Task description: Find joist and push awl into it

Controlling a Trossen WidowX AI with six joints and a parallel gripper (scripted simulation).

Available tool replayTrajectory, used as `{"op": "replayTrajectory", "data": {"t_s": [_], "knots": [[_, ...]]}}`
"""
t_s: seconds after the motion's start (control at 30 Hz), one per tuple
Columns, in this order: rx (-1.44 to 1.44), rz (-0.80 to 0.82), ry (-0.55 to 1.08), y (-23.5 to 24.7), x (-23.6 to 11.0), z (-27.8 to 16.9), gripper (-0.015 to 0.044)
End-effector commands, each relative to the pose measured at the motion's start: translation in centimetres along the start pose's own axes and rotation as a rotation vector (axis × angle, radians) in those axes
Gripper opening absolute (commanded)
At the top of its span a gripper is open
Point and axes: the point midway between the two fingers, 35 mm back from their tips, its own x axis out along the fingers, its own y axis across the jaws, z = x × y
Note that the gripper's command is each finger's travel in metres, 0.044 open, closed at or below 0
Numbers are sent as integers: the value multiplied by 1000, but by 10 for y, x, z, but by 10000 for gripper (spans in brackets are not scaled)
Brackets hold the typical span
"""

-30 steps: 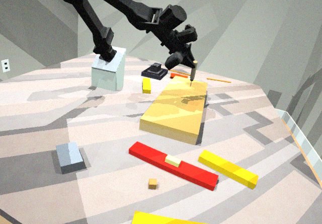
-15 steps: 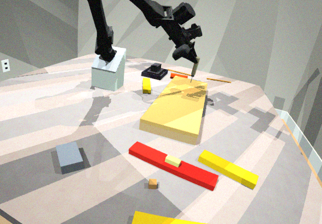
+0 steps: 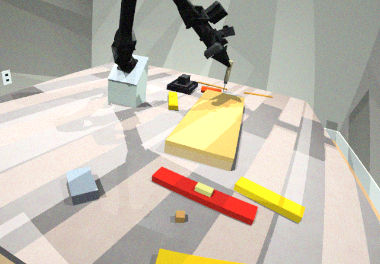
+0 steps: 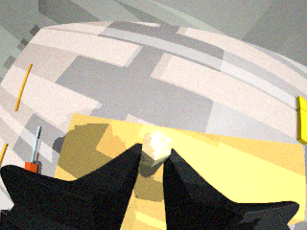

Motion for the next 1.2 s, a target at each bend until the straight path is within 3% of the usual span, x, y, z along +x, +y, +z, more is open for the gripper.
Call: {"op": "replayTrajectory", "data": {"t_s": [0.0,1.17], "knots": [[-21,-32,-29,17,-7,0,0],[-44,-56,-47,27,3,-16,0]]}}
